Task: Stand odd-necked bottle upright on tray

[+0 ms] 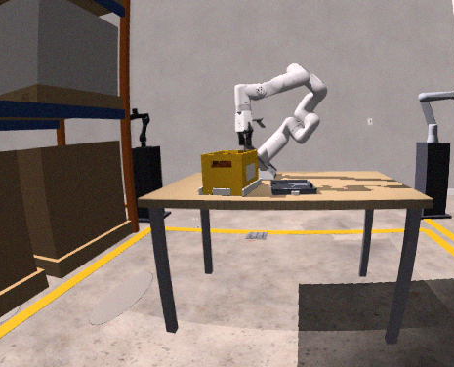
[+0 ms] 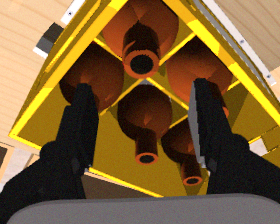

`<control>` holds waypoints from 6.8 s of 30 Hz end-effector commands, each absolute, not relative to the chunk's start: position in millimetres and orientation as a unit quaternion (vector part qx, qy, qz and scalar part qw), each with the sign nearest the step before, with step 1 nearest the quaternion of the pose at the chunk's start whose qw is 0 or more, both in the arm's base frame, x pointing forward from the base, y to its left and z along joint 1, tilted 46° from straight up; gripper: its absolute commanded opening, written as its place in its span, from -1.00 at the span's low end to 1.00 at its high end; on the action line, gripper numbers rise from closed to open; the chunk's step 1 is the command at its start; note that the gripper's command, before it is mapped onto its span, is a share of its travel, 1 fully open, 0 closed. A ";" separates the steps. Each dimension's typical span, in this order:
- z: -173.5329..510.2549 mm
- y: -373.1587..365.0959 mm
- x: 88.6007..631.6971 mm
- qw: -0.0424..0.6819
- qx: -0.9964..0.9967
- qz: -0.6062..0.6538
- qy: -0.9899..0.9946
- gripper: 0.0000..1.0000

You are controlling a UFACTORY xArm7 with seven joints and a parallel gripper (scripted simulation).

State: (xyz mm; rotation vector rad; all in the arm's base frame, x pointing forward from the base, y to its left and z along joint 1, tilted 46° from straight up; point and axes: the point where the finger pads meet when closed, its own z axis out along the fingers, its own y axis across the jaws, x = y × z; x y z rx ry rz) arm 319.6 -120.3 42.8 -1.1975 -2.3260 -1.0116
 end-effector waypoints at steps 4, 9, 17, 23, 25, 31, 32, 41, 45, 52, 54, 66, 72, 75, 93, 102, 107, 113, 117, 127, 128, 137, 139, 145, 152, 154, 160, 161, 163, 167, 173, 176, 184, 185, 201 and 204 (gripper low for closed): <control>36.4 -114.6 320.7 0.165 -0.422 -0.355 -0.818 0.30; 34.3 -112.3 320.8 0.165 -0.422 -0.355 -0.818 0.30; 30.8 -108.6 321.0 0.165 -0.422 -0.355 -0.818 0.30; 30.0 -107.8 321.1 0.165 -0.422 -0.355 -0.818 0.30; 30.0 -107.7 321.1 0.165 -0.422 -0.355 -0.818 0.30; 30.0 -107.7 321.1 0.165 -0.422 -0.355 -0.818 0.30; 30.0 -107.7 321.1 0.165 -0.422 -0.355 -0.818 0.30; 30.0 -107.7 321.1 0.165 -0.422 -0.355 -0.818 0.30; 29.8 -107.9 321.3 0.165 -0.422 -0.355 -0.818 0.30; 29.3 -108.3 321.8 0.165 -0.422 -0.355 -0.818 0.30; 29.3 -108.3 321.8 0.165 -0.422 -0.355 -0.818 0.30; 29.3 -108.3 321.8 0.165 -0.422 -0.355 -0.818 0.30; 29.2 -108.2 321.8 0.165 -0.422 -0.355 -0.818 0.30; 29.2 -108.2 321.8 0.165 -0.422 -0.355 -0.818 0.30; 22.8 -101.6 322.1 0.165 -0.422 -0.355 -0.818 0.30; 15.4 -93.8 322.4 0.165 -0.422 -0.355 -0.818 0.30; 11.0 -89.3 322.6 0.165 -0.422 -0.355 -0.818 0.30; 7.9 -86.0 322.7 0.165 -0.422 -0.355 -0.818 0.30; 5.3 -83.4 322.8 0.165 -0.422 -0.355 -0.818 0.30; 2.2 -80.1 323.0 0.165 -0.422 -0.355 -0.818 0.30; 2.0 -79.9 323.0 0.165 -0.422 -0.355 -0.818 0.30; 1.4 -79.4 323.0 0.165 -0.422 -0.355 -0.818 0.30; 1.4 -79.4 323.0 0.165 -0.422 -0.355 -0.818 0.30; 1.4 -79.4 323.0 0.165 -0.422 -0.355 -0.818 0.30; 1.4 -79.4 323.0 0.165 -0.422 -0.355 -0.818 -1.00; 1.4 -79.4 323.0 0.165 -0.422 -0.355 -0.818 -1.00; 1.4 -79.4 323.0 0.165 -0.422 -0.355 -0.818 -1.00; 1.4 -79.4 323.0 0.165 -0.422 -0.355 -0.818 -1.00; 1.4 -79.4 323.0 0.165 -0.422 -0.355 -0.818 -1.00; 1.4 -79.4 323.0 0.165 -0.422 -0.355 -0.818 -1.00; 1.4 -79.4 323.0 0.165 -0.422 -0.355 -0.818 -1.00; 1.4 -79.4 323.0 0.165 -0.422 -0.355 -0.818 -1.00; 1.4 -79.4 323.0 0.165 -0.422 -0.355 -0.818 -1.00; 1.4 -79.4 323.0 0.165 -0.422 -0.355 -0.818 -1.00; 2.2 -80.0 323.0 0.165 -0.422 -0.355 -0.818 -1.00; 3.1 -80.8 323.0 0.165 -0.422 -0.355 -0.818 -1.00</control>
